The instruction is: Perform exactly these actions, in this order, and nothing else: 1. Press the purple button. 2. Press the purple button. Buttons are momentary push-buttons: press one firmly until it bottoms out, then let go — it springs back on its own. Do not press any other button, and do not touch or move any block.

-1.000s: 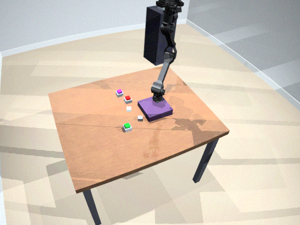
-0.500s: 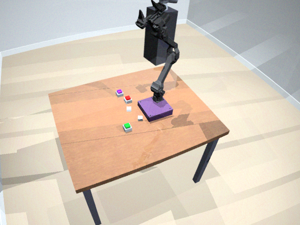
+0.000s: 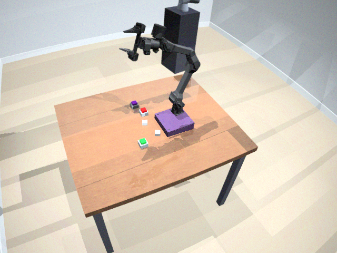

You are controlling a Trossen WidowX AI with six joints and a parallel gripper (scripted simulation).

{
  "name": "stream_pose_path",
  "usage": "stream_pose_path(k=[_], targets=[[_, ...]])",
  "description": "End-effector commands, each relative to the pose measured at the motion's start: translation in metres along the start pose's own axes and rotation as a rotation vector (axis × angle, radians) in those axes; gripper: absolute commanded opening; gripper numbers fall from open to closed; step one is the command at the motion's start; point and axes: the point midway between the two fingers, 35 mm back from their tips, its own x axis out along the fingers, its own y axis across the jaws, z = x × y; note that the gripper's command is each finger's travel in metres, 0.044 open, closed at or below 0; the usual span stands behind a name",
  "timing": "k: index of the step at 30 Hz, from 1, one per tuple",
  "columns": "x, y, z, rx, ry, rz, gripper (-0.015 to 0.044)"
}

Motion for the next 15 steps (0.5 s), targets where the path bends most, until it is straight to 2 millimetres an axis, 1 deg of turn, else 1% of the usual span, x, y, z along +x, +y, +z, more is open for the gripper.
stream_pose_path(k=[1, 5, 8, 11, 15], targets=[[0.014, 0.066, -0.039, 0.067, 0.125, 0.207, 0.04], [0.014, 0.117, -0.075, 0.135, 0.245, 0.367, 0.04], [0.006, 0.154, -0.103, 0.195, 0.346, 0.483, 0.04], [-0.007, 0.189, -0.131, 0.262, 0.456, 0.594, 0.04], [-0.034, 0.233, -0.167, 0.363, 0.617, 0.737, 0.04]])
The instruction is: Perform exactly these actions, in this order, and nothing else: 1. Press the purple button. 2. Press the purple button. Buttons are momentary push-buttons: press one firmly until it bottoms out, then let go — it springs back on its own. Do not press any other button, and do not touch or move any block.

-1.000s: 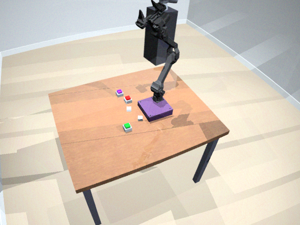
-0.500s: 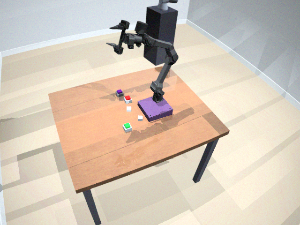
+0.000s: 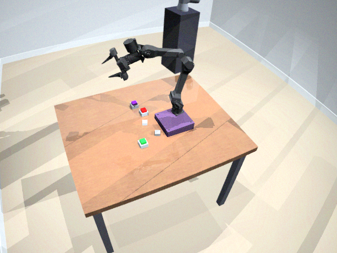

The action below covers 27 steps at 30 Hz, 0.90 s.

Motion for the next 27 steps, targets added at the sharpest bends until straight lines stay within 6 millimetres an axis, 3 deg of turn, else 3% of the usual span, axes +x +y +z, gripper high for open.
stream_pose_path(k=[1, 5, 9, 16, 18, 27], targets=[[0.021, 0.045, -0.06, 0.138, 0.183, 0.18, 0.04], [0.025, 0.084, -0.11, 0.275, 0.345, 0.325, 0.04], [0.017, 0.125, -0.158, 0.434, 0.52, 0.47, 0.04], [-0.029, 0.201, -0.227, 0.774, 0.869, 0.734, 0.04], [-0.04, 0.213, -0.235, 0.84, 0.933, 0.781, 0.04], [-0.04, 0.213, -0.235, 0.84, 0.933, 0.781, 0.04]])
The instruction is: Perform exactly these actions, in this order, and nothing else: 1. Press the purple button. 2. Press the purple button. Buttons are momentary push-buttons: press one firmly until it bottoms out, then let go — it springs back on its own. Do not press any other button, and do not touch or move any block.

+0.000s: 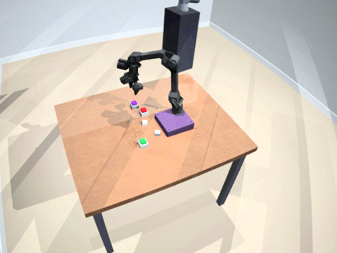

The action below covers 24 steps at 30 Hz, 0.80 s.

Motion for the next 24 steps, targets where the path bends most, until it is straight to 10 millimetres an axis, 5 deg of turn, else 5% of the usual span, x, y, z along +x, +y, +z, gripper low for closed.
stream_pose_path(k=[1, 4, 9, 17, 24], targets=[[0.004, 0.001, -0.006, 0.021, 0.023, 0.018, 0.04], [0.007, 0.001, -0.006, 0.021, 0.023, 0.018, 0.0374], [0.063, 0.002, -0.007, 0.021, 0.023, 0.019, 0.0243], [0.066, 0.003, -0.007, 0.021, 0.023, 0.019, 0.0033], [0.066, 0.003, -0.007, 0.021, 0.023, 0.019, 0.002]])
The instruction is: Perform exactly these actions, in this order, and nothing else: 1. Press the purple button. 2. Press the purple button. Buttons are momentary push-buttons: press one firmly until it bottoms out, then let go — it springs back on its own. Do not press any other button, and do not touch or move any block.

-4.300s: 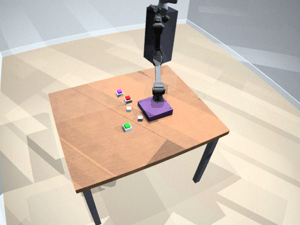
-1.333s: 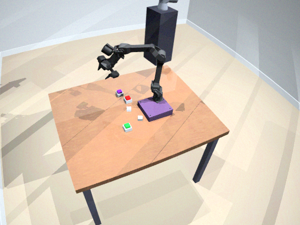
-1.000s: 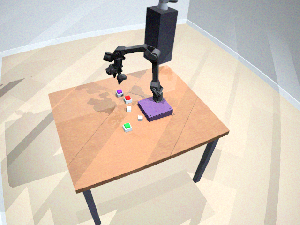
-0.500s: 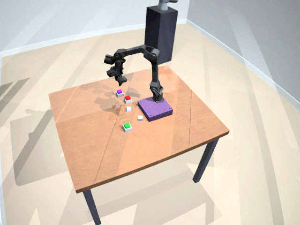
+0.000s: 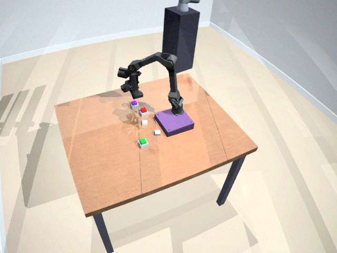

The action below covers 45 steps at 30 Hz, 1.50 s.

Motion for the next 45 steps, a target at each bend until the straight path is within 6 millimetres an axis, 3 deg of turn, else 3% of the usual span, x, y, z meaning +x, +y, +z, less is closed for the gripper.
stream_pose_path(k=[1, 7, 27, 45], targets=[[0.003, 0.001, -0.002, 0.005, 0.007, 0.003, 0.002], [0.004, 0.001, -0.002, 0.005, 0.007, 0.003, 0.002], [0.036, 0.002, -0.002, 0.005, 0.007, 0.003, 0.002], [0.036, 0.002, -0.002, 0.005, 0.007, 0.003, 0.002]])
